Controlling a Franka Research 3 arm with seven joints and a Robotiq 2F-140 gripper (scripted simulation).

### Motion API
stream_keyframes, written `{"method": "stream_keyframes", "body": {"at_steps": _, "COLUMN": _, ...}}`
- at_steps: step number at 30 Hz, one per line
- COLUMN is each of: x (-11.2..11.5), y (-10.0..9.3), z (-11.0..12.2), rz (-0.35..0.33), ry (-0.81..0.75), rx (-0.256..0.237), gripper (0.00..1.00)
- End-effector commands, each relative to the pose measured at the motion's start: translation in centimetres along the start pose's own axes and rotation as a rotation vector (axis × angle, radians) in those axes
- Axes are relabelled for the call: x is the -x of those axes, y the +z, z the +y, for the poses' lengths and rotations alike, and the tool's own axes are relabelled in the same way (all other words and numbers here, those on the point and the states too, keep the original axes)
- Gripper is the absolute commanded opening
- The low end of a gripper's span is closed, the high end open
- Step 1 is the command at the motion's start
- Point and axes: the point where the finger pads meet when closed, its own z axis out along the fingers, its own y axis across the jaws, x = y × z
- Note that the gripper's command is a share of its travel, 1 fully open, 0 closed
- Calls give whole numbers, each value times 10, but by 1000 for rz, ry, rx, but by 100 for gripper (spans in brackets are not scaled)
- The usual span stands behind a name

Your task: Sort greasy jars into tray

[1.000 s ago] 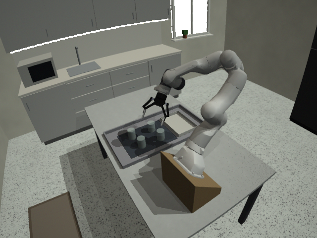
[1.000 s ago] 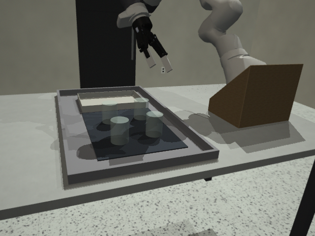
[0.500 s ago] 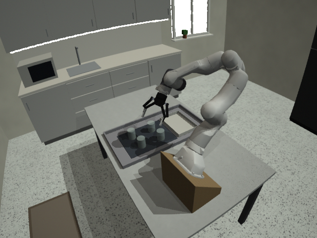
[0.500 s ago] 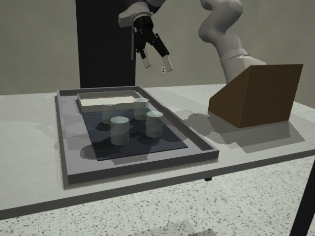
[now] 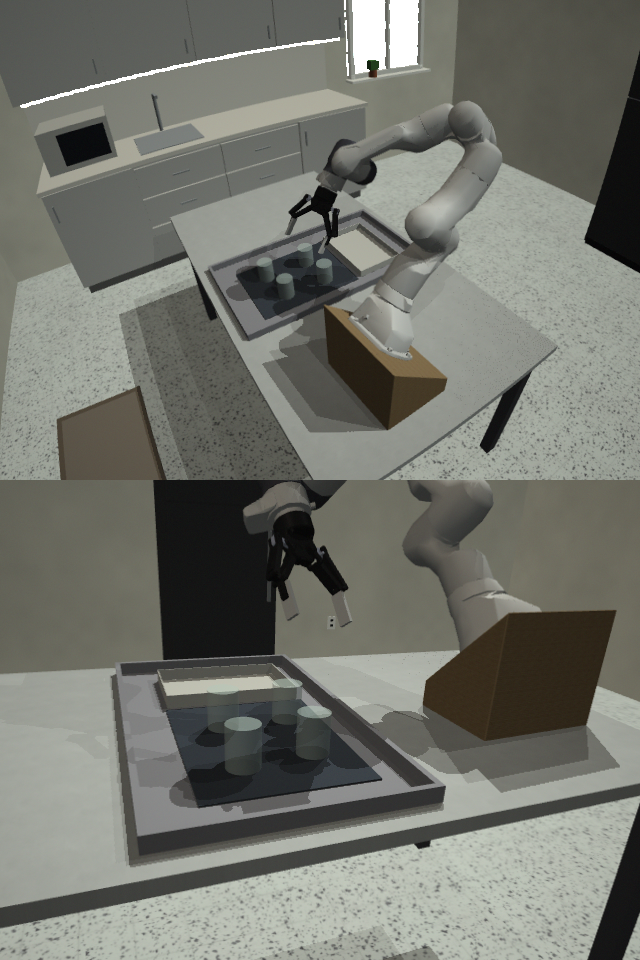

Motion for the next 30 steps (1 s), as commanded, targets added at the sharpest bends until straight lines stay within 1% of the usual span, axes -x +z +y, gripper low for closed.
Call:
{"method": "stream_keyframes", "body": {"at_steps": 1, "x": -2, "y": -1, "z": -5, "rz": 23, "ry": 96, "rx": -18, "gripper": 100}}
{"method": "stream_keyframes", "body": {"at_steps": 5, "x": -2, "y": -1, "z": -5, "rz": 23, "ry": 96, "rx": -18, "gripper": 100}}
{"method": "stream_keyframes", "body": {"at_steps": 6, "x": -4, "y": -1, "z": -10, "rz": 53, "ry": 170, "rx": -45, "gripper": 100}}
{"method": "stream_keyframes", "body": {"at_steps": 13, "x": -4, "y": -1, "z": -10, "rz": 53, "ry": 170, "rx": -45, "gripper": 100}}
{"method": "stream_keyframes", "body": {"at_steps": 14, "x": -6, "y": -1, "z": -14, "rz": 79, "ry": 231, "rx": -68, "gripper": 100}}
{"method": "stream_keyframes", "body": {"at_steps": 23, "x": -6, "y": -1, "z": -14, "rz": 79, "ry": 231, "rx": -68, "gripper": 100}}
{"method": "stream_keyframes", "body": {"at_steps": 24, "x": -8, "y": -1, "z": -20, "rz": 109, "ry": 301, "rx": -93, "gripper": 100}}
{"method": "stream_keyframes", "body": {"at_steps": 30, "x": -8, "y": -1, "z": -20, "rz": 109, "ry": 301, "rx": -93, "gripper": 100}}
